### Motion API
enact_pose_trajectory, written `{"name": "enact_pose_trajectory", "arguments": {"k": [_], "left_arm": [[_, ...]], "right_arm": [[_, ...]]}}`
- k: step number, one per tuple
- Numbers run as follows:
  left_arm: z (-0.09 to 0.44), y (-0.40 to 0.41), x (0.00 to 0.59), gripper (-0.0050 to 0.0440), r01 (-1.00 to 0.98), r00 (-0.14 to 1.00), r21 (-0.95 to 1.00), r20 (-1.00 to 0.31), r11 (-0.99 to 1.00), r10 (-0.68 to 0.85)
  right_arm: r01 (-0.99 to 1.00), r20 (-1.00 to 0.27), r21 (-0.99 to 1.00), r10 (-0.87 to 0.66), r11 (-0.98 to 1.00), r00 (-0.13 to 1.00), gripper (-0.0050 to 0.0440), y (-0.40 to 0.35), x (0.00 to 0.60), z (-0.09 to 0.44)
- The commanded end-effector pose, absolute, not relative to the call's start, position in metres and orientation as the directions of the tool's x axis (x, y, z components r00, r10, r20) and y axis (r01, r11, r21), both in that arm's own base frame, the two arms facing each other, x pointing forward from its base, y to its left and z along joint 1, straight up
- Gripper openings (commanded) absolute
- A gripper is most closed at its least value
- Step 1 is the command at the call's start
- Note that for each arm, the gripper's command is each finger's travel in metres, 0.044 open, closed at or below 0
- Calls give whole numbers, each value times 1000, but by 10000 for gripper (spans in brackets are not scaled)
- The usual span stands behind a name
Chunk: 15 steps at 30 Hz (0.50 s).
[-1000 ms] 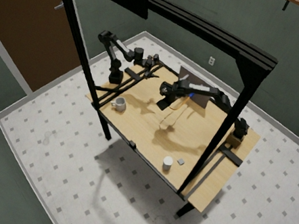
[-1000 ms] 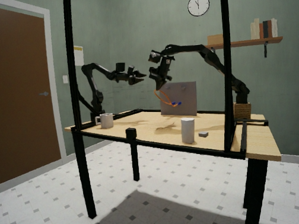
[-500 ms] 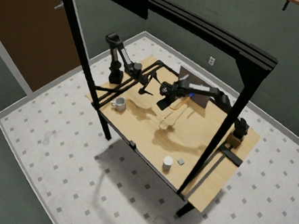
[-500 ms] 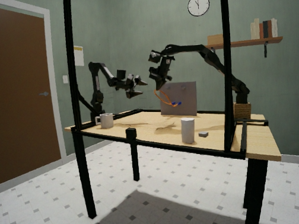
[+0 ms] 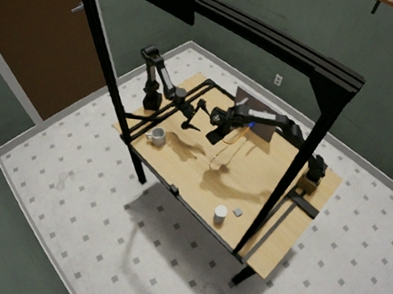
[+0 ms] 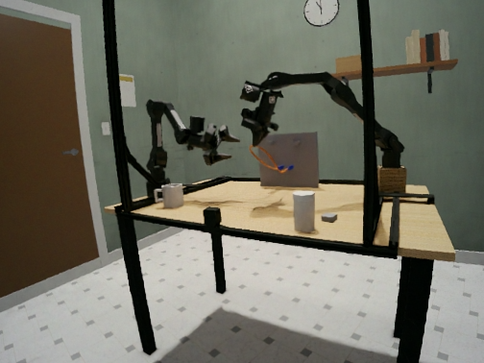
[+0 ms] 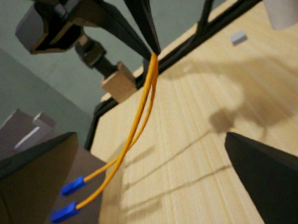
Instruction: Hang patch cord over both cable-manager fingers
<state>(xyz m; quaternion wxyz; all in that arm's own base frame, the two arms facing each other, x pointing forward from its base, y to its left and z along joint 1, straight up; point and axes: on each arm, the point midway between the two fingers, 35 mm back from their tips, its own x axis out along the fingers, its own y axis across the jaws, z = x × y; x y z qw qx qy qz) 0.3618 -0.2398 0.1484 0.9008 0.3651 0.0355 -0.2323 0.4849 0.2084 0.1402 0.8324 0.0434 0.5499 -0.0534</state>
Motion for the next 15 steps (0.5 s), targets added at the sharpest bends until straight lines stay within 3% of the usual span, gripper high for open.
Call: {"name": "enact_pose_trajectory", "arguments": {"k": [1, 15], "left_arm": [[157, -247, 377, 440, 432, 893, 642, -208, 633, -398], [146, -270, 436, 440, 434, 888, 642, -186, 632, -421]], "right_arm": [[136, -905, 36, -26, 990, 425, 20, 210, 485, 159], [136, -905, 36, -26, 990, 425, 20, 210, 485, 159]]}}
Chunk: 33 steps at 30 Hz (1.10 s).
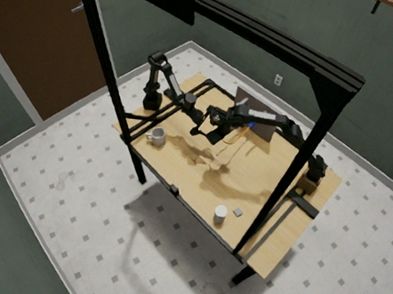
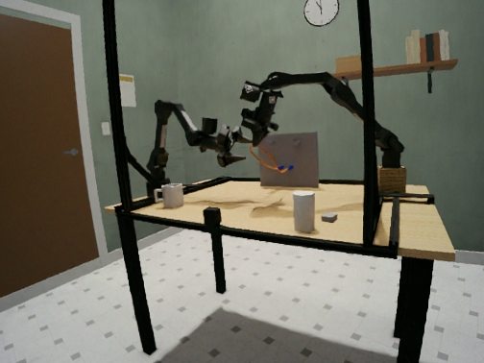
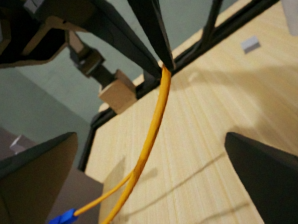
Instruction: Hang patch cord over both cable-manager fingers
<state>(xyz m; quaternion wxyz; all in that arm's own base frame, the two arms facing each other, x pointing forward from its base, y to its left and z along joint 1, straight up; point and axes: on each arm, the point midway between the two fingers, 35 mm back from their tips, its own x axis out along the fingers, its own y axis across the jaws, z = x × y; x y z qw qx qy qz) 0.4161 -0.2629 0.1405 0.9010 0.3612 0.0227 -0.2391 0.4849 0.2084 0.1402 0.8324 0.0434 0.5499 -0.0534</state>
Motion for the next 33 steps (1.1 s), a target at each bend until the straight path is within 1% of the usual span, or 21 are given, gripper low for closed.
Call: {"name": "enact_pose_trajectory", "arguments": {"k": [1, 21, 26, 28, 33], "left_arm": [[146, -271, 439, 440, 434, 888, 642, -185, 632, -422], [145, -275, 447, 440, 433, 888, 641, -180, 634, -423], [145, -274, 445, 320, 434, 888, 639, -182, 635, -423], [145, -274, 445, 320, 434, 888, 639, -182, 635, -423], [145, -274, 445, 200, 434, 888, 639, -182, 635, -423]], "right_arm": [[136, -905, 36, -26, 990, 425, 20, 210, 485, 159], [136, -905, 36, -26, 990, 425, 20, 210, 485, 159], [136, -905, 36, -26, 990, 425, 20, 210, 485, 159], [136, -905, 36, -26, 990, 425, 20, 210, 485, 159], [136, -905, 36, -26, 990, 425, 20, 210, 485, 159]]}}
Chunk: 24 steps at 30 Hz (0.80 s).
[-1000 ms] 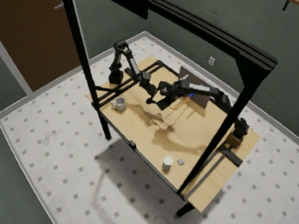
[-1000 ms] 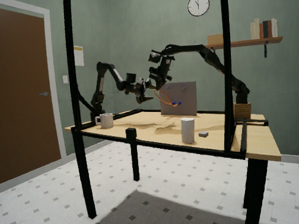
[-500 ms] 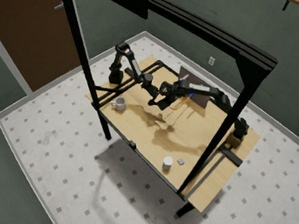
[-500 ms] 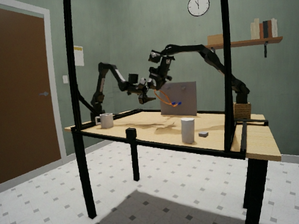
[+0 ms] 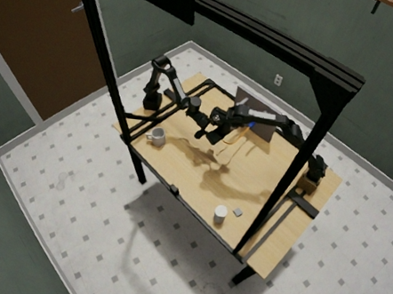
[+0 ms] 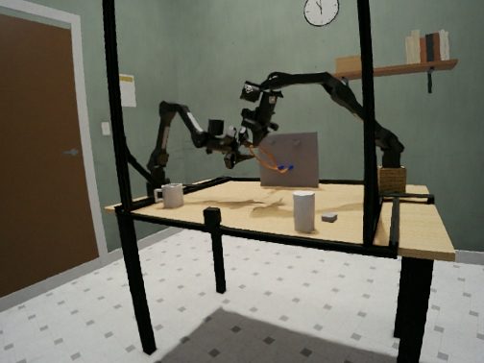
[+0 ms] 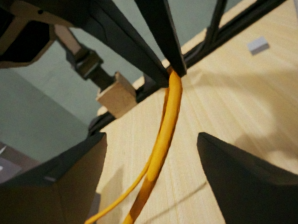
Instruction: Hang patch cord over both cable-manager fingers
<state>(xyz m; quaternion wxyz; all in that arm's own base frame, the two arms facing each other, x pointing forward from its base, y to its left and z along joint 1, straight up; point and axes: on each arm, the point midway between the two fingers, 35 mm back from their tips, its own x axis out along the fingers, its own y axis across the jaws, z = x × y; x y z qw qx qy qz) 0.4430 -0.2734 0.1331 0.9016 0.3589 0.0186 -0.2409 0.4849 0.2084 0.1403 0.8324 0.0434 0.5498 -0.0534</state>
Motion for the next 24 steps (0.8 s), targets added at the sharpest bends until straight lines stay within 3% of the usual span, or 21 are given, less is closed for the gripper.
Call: {"name": "enact_pose_trajectory", "arguments": {"k": [1, 8, 24], "left_arm": [[145, -274, 445, 176, 434, 888, 639, -182, 635, -423], [145, -274, 445, 25, 434, 888, 639, -182, 635, -423], [145, -274, 445, 25, 434, 888, 639, -182, 635, -423]], "right_arm": [[136, -905, 36, -26, 990, 425, 20, 210, 485, 159], [136, -905, 36, -26, 990, 425, 20, 210, 485, 159], [135, -905, 37, -24, 990, 424, 20, 211, 485, 159]]}}
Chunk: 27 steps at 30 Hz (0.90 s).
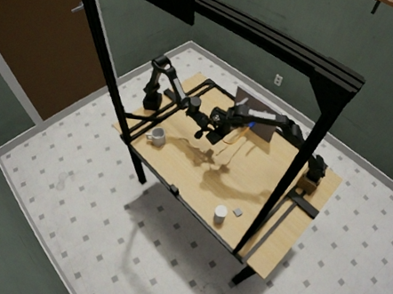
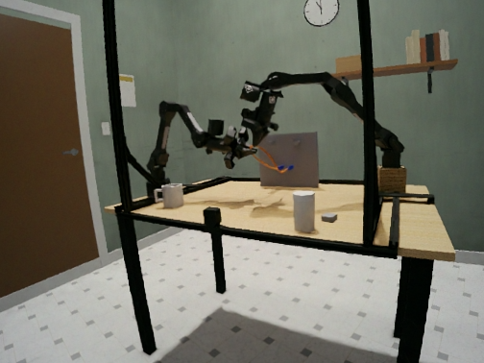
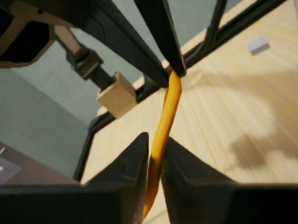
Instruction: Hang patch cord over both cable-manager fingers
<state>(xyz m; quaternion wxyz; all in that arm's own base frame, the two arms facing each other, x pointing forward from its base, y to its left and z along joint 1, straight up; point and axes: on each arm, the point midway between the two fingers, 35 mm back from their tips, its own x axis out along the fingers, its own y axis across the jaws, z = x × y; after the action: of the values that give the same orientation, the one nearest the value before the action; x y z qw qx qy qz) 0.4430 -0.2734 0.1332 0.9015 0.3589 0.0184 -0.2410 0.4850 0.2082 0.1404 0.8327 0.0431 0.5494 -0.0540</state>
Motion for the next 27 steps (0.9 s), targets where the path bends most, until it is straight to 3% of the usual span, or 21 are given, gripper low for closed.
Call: {"name": "enact_pose_trajectory", "arguments": {"k": [1, 5, 20, 22, 24, 27], "left_arm": [[145, -274, 445, 25, 434, 888, 639, -182, 635, -423], [145, -274, 445, 25, 434, 888, 639, -182, 635, -423], [145, -274, 445, 25, 434, 888, 639, -182, 635, -423], [145, -274, 445, 25, 434, 888, 639, -182, 635, -423], [145, -274, 445, 25, 434, 888, 639, -182, 635, -423], [145, -274, 445, 25, 434, 888, 639, -182, 635, -423]], "right_arm": [[135, -905, 37, -24, 990, 424, 20, 211, 485, 159], [135, -905, 37, -24, 990, 424, 44, 211, 485, 159], [138, -899, 44, -21, 990, 437, 404, 213, 467, 188], [138, -899, 44, -21, 990, 437, 404, 213, 467, 188], [138, -900, 44, -21, 990, 436, 440, 213, 459, 197], [138, -900, 44, -21, 989, 435, 440, 214, 447, 209]]}}
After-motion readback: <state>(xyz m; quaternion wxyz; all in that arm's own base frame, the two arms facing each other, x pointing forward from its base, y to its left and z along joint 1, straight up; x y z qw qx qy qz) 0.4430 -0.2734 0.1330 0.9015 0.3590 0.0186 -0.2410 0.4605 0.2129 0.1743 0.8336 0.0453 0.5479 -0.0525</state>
